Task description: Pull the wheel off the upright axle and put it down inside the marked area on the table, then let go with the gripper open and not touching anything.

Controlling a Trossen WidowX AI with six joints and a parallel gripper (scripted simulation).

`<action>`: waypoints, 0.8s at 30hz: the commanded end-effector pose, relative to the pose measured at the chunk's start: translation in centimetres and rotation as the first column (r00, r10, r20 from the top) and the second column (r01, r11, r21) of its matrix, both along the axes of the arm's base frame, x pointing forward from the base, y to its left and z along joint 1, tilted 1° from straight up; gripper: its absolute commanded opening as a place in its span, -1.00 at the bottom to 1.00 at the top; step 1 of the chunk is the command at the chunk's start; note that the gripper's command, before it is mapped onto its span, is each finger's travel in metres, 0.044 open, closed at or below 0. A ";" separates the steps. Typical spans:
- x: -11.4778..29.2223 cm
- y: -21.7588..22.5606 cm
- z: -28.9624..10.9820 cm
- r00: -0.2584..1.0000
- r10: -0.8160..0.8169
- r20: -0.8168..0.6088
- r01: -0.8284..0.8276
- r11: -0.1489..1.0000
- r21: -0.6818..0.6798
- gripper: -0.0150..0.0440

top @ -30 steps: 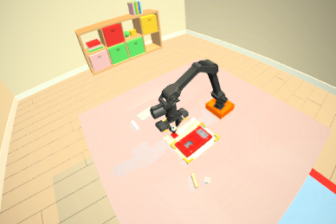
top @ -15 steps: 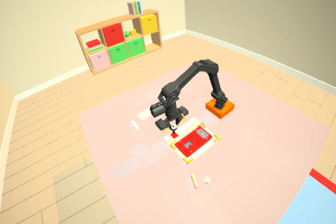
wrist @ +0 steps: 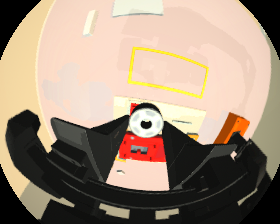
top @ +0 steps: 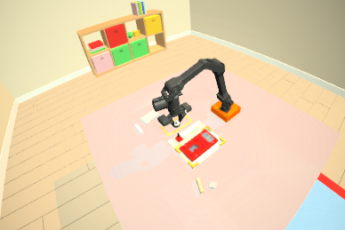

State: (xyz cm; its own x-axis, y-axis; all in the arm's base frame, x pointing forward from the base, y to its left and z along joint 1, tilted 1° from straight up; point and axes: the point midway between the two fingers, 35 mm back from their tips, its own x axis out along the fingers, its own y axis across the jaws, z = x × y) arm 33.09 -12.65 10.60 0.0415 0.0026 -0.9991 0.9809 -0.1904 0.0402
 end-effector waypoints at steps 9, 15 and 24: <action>-4.7 -5.1 0.5 1.000 -0.002 0.001 0.002 1.000 -0.006 -0.49; -6.2 -6.4 0.4 1.000 -0.002 -0.002 0.002 1.000 -0.007 -0.49; -6.1 -6.4 -1.7 1.000 -0.002 -0.002 0.002 1.000 -0.007 -0.49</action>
State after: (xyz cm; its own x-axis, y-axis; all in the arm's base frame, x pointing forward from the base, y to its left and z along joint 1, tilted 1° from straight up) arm 26.98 -19.03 9.46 0.0404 -0.0066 -0.9992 0.9796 -0.1967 0.0409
